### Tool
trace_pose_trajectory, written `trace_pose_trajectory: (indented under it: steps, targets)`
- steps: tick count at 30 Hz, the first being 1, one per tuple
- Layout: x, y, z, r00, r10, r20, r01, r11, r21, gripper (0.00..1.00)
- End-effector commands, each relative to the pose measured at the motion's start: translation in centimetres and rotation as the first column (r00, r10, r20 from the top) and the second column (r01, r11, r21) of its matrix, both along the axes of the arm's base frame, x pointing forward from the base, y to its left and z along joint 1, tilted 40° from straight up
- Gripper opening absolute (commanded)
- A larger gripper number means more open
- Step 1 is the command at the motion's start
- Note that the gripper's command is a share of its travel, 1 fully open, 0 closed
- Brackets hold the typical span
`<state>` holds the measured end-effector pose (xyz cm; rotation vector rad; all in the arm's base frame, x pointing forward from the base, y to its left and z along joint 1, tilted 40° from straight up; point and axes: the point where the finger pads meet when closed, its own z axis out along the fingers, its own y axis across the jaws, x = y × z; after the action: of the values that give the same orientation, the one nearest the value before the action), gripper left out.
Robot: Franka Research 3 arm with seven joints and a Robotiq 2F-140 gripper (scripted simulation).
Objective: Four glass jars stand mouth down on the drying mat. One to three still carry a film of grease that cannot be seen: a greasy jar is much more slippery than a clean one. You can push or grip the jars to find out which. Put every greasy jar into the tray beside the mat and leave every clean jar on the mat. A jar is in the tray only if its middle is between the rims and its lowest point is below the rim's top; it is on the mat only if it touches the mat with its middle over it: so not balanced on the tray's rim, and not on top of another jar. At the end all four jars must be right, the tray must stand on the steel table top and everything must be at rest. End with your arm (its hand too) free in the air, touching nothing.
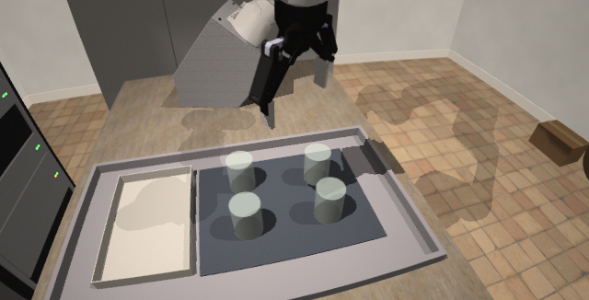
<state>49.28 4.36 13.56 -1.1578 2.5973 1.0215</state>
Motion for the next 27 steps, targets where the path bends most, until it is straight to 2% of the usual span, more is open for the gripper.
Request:
trace_pose_trajectory:
  steps: [1,4,5,12,13,22,23,27]
  targets:
    - [0.6,-0.2,-0.1,0.998,-0.061,-0.017,0.061,0.998,-0.012,1.0]
    - [0.6,-0.2,-0.1,0.998,-0.061,-0.017,0.061,0.998,-0.012,1.0]
    - [0.6,0.0,-1.3,0.985,-0.164,-0.054,0.163,0.987,-0.009,1.0]
    - [0.6,0.0,-1.3,0.985,-0.164,-0.054,0.163,0.987,-0.009,1.0]
    - [0.6,0.3,-2.3,0.963,-0.254,-0.089,0.255,0.967,-0.01,1.0]
    - [0.6,0.3,-2.3,0.963,-0.254,-0.089,0.255,0.967,-0.01,1.0]
    - [0.8,0.4,-3.2,0.928,-0.351,-0.123,0.351,0.936,-0.019,1.0]
    - [0.8,0.4,-3.2,0.928,-0.351,-0.123,0.351,0.936,-0.019,1.0]
